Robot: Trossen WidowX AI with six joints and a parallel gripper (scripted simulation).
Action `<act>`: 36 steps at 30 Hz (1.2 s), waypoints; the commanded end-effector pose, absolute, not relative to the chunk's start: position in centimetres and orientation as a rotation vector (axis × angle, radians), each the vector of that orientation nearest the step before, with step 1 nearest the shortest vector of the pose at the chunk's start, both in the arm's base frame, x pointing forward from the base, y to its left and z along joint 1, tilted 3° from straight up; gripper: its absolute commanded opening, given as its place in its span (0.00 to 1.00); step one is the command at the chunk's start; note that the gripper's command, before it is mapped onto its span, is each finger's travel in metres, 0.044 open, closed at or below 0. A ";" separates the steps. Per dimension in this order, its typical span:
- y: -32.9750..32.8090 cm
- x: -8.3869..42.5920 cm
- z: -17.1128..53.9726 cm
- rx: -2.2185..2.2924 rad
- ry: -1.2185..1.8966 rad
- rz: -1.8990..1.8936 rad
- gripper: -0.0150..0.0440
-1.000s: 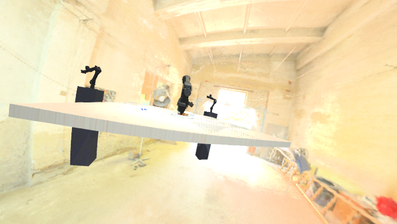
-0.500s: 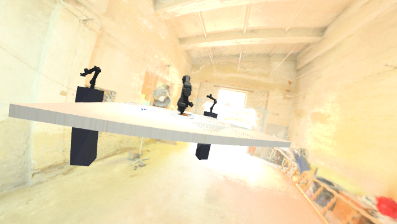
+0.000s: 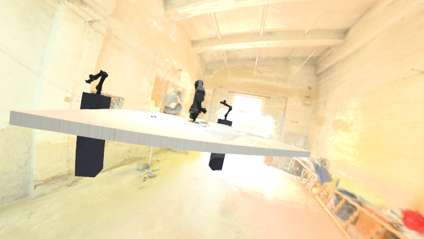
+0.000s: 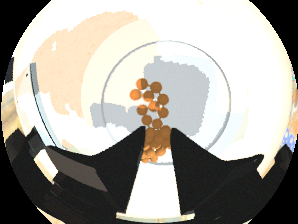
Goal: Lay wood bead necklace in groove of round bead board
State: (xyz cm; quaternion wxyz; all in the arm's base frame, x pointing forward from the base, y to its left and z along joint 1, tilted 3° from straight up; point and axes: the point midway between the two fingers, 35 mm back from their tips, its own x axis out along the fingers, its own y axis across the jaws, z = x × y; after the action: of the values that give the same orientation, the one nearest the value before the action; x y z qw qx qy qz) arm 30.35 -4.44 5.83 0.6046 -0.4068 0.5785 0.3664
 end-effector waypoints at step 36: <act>-4.0 29.7 5.5 -0.949 1.323 0.836 0.48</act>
State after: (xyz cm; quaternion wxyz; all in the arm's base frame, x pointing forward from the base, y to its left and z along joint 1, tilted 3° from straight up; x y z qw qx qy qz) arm 29.72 -4.01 5.52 0.6102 -0.4112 0.5726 0.3616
